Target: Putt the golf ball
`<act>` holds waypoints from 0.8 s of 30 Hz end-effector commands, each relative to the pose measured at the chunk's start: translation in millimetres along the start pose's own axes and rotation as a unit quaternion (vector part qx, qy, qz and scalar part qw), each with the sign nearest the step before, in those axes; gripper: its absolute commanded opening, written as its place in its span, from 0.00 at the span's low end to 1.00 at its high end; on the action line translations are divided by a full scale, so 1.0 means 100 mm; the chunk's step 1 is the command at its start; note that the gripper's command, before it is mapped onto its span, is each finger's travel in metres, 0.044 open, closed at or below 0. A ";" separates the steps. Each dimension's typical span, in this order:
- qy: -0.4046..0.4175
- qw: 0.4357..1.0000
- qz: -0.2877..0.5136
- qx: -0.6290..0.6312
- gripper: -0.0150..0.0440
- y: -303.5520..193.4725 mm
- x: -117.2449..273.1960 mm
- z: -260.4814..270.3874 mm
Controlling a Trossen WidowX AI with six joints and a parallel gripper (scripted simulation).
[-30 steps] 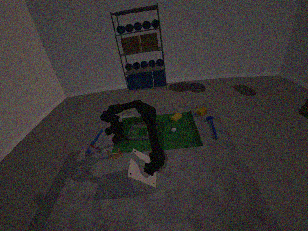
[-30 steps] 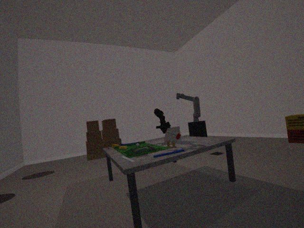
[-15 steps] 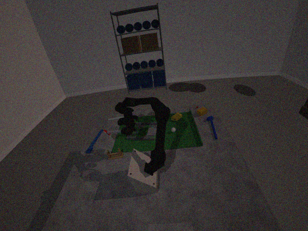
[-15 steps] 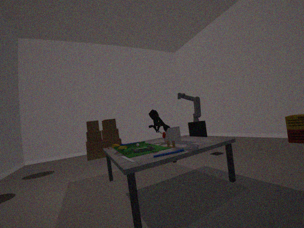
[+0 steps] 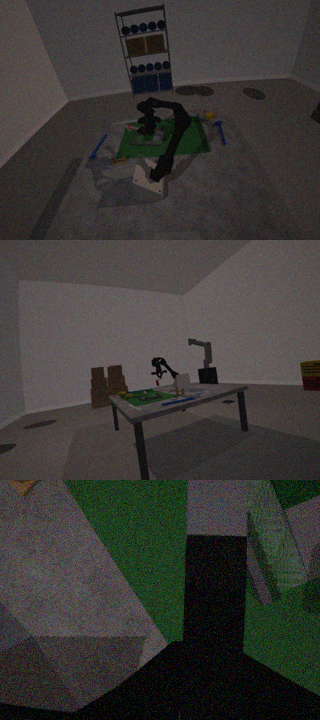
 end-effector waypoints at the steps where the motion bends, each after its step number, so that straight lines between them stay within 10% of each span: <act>1: -0.002 0.999 0.002 -0.046 0.25 -0.22 0.01 -0.07; 24: -0.022 0.934 0.021 -0.357 0.25 -1.71 0.00 -0.27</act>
Point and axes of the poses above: the point midway between the two fingers, 35 mm back from their tips, its own x axis back along the fingers, its own z axis across the jaws, y = z × x, the point moved 1 cm from there along x, back along the fingers, and after that the axes turned 15 degrees about x, right-handed, at the moved point
